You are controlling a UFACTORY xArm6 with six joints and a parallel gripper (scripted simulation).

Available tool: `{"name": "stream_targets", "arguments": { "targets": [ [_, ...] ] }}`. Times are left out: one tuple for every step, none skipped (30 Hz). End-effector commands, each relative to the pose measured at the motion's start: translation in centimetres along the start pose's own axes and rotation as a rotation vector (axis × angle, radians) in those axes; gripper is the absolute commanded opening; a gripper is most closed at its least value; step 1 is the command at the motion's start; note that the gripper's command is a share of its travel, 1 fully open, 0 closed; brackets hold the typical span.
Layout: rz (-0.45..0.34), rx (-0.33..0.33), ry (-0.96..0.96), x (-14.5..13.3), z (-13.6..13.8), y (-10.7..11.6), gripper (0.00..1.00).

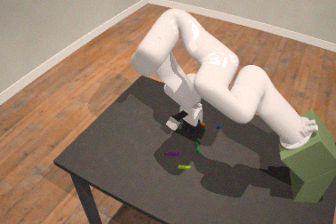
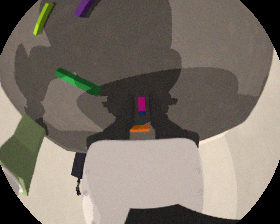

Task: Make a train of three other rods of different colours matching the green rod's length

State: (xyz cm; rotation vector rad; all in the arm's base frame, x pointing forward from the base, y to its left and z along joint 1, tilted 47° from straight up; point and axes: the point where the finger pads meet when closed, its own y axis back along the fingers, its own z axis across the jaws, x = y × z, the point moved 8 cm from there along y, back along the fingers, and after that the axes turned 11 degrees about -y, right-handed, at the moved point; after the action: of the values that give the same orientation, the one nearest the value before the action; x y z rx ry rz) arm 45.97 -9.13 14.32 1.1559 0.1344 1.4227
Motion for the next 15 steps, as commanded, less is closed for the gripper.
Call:
{"name": "stream_targets", "arguments": {
  "targets": [
    [0.0, -0.002, 0.0, 0.0, 0.1, 0.1, 0.24],
    [0.0, -0.002, 0.0, 0.0, 0.1, 0.1, 0.24],
    [0.0, -0.002, 0.0, 0.0, 0.1, 0.2, 0.24],
    [0.0, -0.002, 0.0, 0.0, 0.1, 0.4, 0.24],
    [0.0, -0.002, 0.0, 0.0, 0.1, 0.6, 0.24],
    [0.0, -0.002, 0.0, 0.0, 0.1, 0.9, 0.24],
    [0.0, -0.002, 0.0, 0.0, 0.1, 1.2, 0.24],
    [0.0, -0.002, 0.0, 0.0, 0.1, 1.6, 0.24],
    [0.0, -0.002, 0.0, 0.0, 0.1, 2.1, 0.24],
    [0.0, -0.002, 0.0, 0.0, 0.1, 2.6, 0.24],
    [0.0, -0.002, 0.0, 0.0, 0.1, 3.1, 0.24],
    [0.0, -0.002, 0.0, 0.0, 0.1, 3.7, 0.24],
    [0.0, -0.002, 0.0, 0.0, 0.1, 4.2, 0.24],
    [0.0, -0.002, 0.0, 0.0, 0.1, 4.8, 0.24],
    [0.0, -0.002, 0.0, 0.0, 0.1, 5.4, 0.24]
  ]
}}
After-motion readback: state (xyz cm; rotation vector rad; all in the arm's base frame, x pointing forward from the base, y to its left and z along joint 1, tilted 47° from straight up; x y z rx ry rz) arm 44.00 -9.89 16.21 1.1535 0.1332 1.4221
